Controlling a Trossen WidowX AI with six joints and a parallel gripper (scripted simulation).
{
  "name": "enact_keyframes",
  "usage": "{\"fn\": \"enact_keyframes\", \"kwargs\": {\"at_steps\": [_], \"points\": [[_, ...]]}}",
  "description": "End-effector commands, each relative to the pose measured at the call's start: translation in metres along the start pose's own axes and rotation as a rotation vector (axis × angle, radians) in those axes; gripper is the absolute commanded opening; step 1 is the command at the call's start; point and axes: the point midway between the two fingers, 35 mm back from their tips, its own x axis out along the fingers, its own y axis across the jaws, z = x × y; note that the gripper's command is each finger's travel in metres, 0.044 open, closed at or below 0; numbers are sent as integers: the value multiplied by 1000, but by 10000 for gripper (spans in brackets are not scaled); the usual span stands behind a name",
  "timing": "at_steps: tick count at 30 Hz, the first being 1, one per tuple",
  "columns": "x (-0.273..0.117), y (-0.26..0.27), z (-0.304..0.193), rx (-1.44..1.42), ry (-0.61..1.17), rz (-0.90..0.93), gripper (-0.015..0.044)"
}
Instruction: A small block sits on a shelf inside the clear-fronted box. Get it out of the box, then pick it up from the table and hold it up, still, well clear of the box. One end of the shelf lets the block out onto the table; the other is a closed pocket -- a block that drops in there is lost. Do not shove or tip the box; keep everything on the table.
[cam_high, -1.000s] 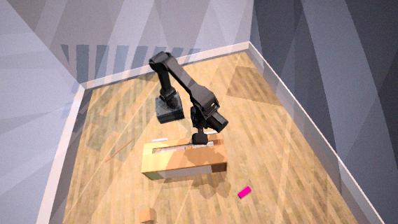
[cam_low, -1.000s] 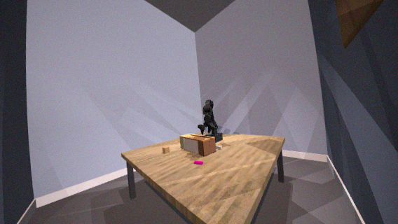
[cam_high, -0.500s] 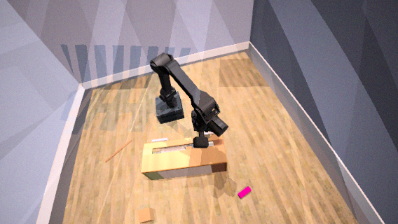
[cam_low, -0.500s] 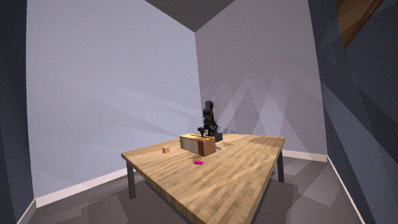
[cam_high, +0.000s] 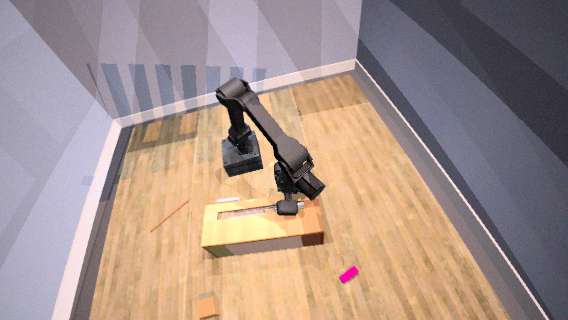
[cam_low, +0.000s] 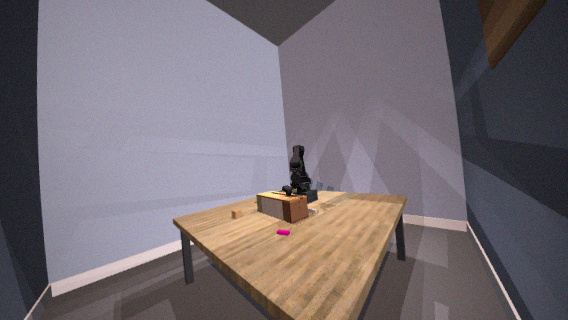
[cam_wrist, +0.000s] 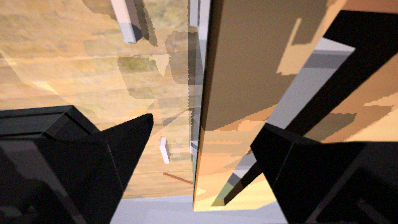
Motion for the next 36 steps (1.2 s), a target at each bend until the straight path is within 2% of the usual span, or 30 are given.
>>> {"fn": "enact_keyframes", "kwargs": {"at_steps": [1,10,36], "points": [[11,2,1,-8,10,7,400],[8,0,0,-1,1,1,400],[29,0,-57,-2,7,3,400]]}}
